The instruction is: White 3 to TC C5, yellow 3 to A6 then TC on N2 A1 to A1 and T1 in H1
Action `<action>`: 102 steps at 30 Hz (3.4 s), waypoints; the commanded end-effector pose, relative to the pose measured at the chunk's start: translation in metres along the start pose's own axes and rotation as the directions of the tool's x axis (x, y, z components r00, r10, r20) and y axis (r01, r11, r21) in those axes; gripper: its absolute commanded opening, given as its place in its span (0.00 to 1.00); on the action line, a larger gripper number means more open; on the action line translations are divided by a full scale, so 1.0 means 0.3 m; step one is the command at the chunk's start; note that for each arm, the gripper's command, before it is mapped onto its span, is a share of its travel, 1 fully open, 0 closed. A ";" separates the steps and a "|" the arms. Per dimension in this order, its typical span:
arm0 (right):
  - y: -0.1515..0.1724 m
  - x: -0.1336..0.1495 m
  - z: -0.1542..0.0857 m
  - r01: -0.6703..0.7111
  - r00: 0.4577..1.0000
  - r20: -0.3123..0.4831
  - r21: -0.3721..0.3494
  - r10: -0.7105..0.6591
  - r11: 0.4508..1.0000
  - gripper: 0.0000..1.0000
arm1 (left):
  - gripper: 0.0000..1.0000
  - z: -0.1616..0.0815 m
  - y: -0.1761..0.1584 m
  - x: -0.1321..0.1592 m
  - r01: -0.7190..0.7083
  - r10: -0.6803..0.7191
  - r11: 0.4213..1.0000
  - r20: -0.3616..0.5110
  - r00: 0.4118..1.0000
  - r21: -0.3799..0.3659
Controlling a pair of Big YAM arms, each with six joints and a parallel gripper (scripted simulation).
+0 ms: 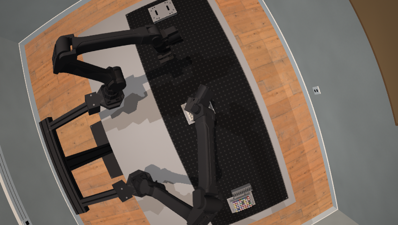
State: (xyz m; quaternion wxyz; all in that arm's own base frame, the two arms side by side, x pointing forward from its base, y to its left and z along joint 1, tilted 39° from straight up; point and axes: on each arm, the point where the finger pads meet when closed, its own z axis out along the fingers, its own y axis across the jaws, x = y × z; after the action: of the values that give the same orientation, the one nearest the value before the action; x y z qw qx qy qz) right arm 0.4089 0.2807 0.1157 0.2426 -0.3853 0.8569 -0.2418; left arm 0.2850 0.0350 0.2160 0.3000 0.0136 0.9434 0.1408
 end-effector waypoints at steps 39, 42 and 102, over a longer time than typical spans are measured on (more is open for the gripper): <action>-0.010 -0.017 0.058 -0.008 1.000 0.004 0.006 0.008 1.000 0.09 | 1.00 -0.025 0.007 -0.038 -0.007 0.007 1.000 0.028 1.000 0.002; -0.010 -0.017 0.058 -0.008 1.000 0.004 0.007 0.008 1.000 0.09 | 1.00 -0.025 0.007 -0.038 -0.007 0.007 1.000 0.028 1.000 0.002; -0.002 0.004 0.070 0.000 1.000 -0.007 0.004 0.000 1.000 0.09 | 1.00 -0.025 0.007 -0.038 -0.007 0.007 1.000 0.028 1.000 0.002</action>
State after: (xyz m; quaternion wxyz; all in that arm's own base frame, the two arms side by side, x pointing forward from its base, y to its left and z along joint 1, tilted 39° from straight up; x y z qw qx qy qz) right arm 0.4151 0.2778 0.1078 0.2437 -0.3845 0.8570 -0.2412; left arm 0.2850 0.0350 0.2160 0.3000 0.0136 0.9434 0.1408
